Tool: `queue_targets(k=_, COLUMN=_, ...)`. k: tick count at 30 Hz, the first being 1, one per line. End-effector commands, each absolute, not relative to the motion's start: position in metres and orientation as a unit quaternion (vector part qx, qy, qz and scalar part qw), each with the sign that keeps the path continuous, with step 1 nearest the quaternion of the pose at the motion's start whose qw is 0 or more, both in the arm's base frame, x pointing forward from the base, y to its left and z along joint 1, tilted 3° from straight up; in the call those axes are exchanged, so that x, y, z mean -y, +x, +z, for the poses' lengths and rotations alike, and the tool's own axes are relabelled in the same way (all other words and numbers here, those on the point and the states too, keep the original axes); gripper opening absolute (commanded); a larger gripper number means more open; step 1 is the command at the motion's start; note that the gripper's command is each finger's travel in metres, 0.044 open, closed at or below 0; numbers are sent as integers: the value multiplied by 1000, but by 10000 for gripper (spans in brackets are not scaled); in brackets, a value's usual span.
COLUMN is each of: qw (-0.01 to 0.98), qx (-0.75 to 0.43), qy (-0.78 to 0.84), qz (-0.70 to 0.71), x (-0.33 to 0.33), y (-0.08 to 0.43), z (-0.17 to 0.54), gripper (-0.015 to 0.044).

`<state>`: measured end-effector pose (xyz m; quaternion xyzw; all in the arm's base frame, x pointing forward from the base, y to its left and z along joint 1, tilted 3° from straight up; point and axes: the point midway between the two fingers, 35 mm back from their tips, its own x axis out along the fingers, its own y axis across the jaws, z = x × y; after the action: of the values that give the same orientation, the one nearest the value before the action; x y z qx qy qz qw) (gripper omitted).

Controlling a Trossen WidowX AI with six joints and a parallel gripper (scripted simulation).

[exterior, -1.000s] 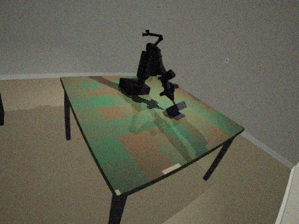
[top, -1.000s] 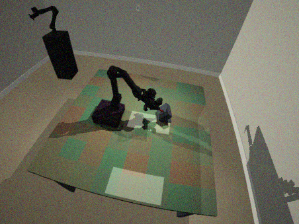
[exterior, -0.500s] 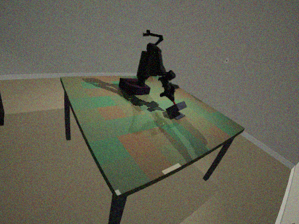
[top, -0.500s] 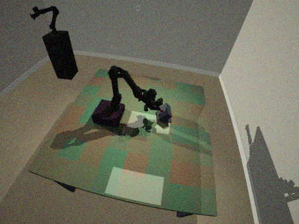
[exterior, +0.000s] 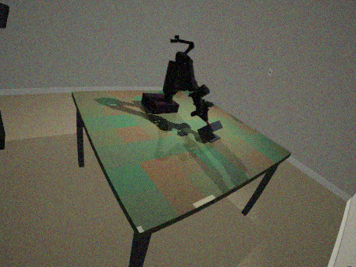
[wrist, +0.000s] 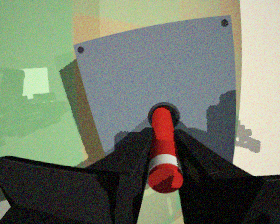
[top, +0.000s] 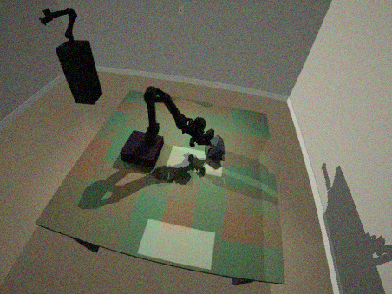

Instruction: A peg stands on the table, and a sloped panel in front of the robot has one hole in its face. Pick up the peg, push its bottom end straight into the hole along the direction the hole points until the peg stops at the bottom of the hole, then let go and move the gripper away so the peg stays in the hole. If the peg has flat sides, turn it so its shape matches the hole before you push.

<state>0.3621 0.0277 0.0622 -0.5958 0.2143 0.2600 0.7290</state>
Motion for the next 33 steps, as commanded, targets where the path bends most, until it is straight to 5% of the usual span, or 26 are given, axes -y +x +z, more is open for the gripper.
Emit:
queue_targets(k=1, qw=731, qx=-214, qy=-595, qz=257, x=-28, y=365, z=62, gripper=0)
queue_targets(k=33, qw=728, qx=-215, qy=-596, qz=261, x=-29, y=370, z=56, gripper=0)
